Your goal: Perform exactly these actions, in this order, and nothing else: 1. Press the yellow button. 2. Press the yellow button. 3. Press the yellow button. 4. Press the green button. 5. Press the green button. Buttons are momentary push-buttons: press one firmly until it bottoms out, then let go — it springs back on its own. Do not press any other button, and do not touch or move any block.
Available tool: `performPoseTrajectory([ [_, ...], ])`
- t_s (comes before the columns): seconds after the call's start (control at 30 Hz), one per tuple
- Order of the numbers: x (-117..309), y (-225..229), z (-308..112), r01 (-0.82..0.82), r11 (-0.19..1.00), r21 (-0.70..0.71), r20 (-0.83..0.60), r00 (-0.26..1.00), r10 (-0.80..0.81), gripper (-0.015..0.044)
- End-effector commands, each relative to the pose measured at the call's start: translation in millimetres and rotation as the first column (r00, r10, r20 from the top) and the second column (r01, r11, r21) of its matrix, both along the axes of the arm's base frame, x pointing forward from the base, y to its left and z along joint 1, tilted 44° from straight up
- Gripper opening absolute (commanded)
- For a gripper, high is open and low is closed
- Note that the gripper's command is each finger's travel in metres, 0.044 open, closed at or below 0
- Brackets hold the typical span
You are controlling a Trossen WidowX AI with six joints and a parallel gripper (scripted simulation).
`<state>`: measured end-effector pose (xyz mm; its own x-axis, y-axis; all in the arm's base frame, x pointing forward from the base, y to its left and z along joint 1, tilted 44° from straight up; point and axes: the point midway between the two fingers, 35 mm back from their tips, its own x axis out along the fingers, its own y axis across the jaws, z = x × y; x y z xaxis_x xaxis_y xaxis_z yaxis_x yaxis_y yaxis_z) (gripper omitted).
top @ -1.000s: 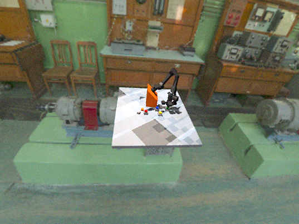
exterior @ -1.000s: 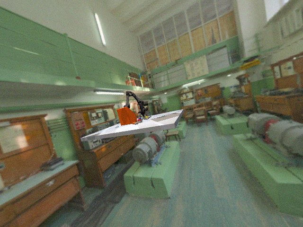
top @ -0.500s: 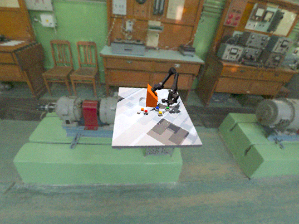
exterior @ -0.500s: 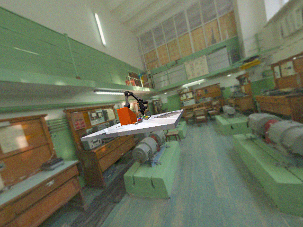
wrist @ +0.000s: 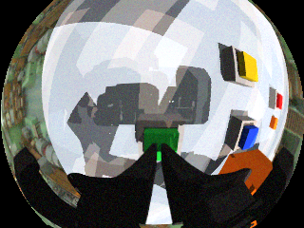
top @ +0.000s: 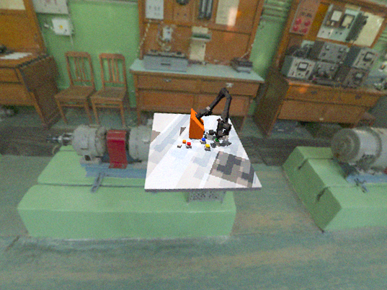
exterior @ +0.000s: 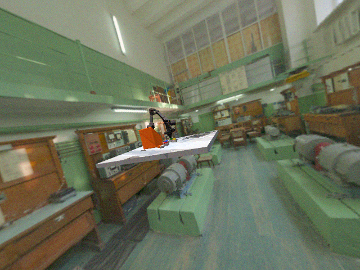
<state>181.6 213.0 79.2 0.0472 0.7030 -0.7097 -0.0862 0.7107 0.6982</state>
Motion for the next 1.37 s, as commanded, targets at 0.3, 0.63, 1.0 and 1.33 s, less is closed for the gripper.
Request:
performPoseTrajectory([
  [0.3,-1,3,-6,0.003,1.000,-0.005,-0.007,1.000,-0.003,0.0020],
  [0.63,-1,3,-6,0.003,1.000,-0.005,-0.007,1.000,-0.003,0.0020],
  [1.0,9,-26,29,0.002,1.000,-0.011,-0.005,1.000,-0.002,0.0099],
  [1.33,45,-55,73,0.003,1.000,-0.010,-0.002,1.000,-0.003,0.0335],
])
